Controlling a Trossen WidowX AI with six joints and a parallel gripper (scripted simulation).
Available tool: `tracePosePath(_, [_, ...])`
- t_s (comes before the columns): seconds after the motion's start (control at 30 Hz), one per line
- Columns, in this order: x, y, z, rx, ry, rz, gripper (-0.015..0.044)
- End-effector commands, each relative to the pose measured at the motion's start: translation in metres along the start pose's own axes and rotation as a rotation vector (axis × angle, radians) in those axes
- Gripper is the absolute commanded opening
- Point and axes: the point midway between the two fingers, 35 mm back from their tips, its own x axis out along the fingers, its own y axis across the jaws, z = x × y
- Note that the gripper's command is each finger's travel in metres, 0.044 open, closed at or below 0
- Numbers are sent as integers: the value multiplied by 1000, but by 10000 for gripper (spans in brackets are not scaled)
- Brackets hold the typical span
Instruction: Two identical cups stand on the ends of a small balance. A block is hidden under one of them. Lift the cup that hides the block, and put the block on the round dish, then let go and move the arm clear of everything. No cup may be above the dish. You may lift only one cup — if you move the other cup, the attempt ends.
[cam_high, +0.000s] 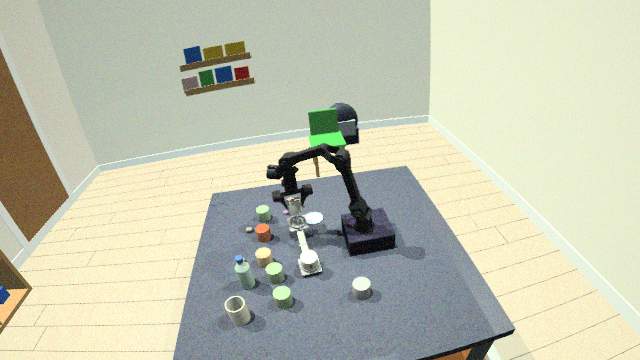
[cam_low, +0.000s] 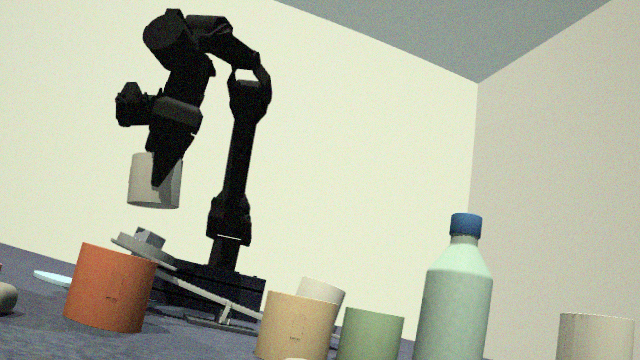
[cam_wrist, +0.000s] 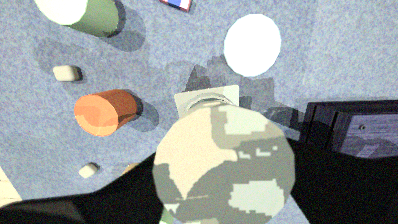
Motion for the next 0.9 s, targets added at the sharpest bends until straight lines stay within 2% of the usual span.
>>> tracePosePath(0.0, [-9,0,0,6,-8,6,0])
tracePosePath(0.3, [-19,-2,-1,6,-8,6,0])
tracePosePath(0.87, [-12,-2,-1,0,0,0,0])
